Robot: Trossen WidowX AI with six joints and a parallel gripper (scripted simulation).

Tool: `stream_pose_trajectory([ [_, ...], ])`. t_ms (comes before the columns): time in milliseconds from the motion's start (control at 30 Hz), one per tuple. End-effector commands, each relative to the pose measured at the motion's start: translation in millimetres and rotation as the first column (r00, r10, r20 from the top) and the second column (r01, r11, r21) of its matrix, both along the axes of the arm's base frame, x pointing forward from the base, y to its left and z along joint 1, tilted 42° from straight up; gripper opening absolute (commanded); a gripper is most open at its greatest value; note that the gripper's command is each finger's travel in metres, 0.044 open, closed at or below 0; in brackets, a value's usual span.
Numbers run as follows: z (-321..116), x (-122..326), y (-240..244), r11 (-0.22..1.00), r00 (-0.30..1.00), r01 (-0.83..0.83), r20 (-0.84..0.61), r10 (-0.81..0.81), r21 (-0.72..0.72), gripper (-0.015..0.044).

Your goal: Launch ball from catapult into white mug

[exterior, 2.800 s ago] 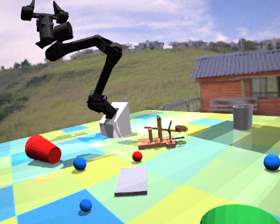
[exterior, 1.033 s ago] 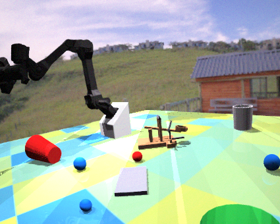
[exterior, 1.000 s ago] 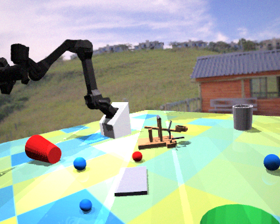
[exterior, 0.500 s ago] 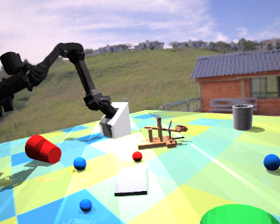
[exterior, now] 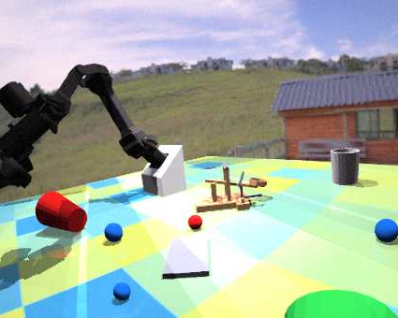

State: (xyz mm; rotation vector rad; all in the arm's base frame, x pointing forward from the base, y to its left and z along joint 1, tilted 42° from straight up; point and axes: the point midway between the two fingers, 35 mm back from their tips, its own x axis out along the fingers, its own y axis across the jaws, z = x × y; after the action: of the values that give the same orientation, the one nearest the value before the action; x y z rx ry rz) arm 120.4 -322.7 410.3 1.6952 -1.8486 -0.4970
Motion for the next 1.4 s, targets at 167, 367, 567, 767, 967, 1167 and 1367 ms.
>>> stream_pose_trajectory([
  [167,-61,79,7,0.96,0.977,-0.171,-0.091,0.194,0.22,0.044],
  [367,-105,128,27,0.895,0.933,-0.251,-0.156,0.326,0.368,0.044],
  [567,-149,168,58,0.812,0.865,-0.295,-0.22,0.451,0.503,0.044],
  [767,-192,199,98,0.723,0.774,-0.3,-0.284,0.566,0.623,0.044],
  [967,-233,217,145,0.638,0.659,-0.267,-0.347,0.668,0.722,0.044],
  [1167,-270,223,195,0.574,0.522,-0.201,-0.409,0.749,0.794,0.044],
  [1367,-303,216,244,0.539,0.362,-0.111,-0.471,0.804,0.835,0.044],
])
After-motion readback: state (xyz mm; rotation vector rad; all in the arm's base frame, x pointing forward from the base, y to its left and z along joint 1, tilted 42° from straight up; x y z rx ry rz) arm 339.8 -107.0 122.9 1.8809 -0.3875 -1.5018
